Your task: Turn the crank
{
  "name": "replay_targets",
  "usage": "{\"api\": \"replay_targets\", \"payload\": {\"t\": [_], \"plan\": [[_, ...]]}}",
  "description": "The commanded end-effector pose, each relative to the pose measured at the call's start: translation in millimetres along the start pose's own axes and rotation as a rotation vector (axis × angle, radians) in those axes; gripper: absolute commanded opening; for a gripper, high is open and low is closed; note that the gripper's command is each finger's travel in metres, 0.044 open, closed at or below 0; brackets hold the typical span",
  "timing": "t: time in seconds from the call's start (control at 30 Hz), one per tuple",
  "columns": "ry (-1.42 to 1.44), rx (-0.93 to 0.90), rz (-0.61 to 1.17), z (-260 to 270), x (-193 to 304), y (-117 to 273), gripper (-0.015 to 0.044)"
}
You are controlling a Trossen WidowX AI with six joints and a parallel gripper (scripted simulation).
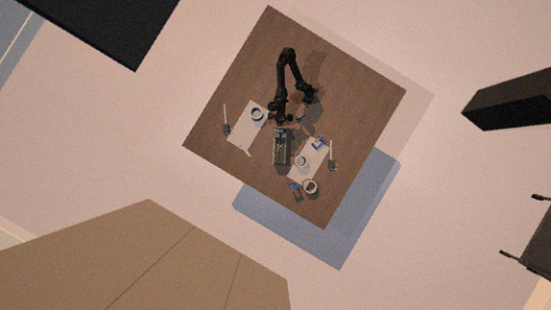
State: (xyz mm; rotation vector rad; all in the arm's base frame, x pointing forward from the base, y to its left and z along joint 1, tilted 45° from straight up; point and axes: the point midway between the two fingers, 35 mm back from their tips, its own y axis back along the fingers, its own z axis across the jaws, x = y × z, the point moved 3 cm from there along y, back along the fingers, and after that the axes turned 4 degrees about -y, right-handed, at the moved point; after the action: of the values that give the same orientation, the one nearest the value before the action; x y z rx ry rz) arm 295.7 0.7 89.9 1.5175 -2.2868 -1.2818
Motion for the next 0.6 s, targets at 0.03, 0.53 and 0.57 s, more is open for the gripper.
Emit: {"api": "replay_targets", "payload": {"t": [0.03, 0.53, 0.57], "plan": [[0.006, -0.025, 0.007, 7.9, 2.6, -2.1, 0.0], [0.005, -0.025, 0.007, 9.5, 2.7, -2.1, 0.0], [0.005, -0.025, 0.007, 9.6, 2.7, -2.1, 0.0]]}}
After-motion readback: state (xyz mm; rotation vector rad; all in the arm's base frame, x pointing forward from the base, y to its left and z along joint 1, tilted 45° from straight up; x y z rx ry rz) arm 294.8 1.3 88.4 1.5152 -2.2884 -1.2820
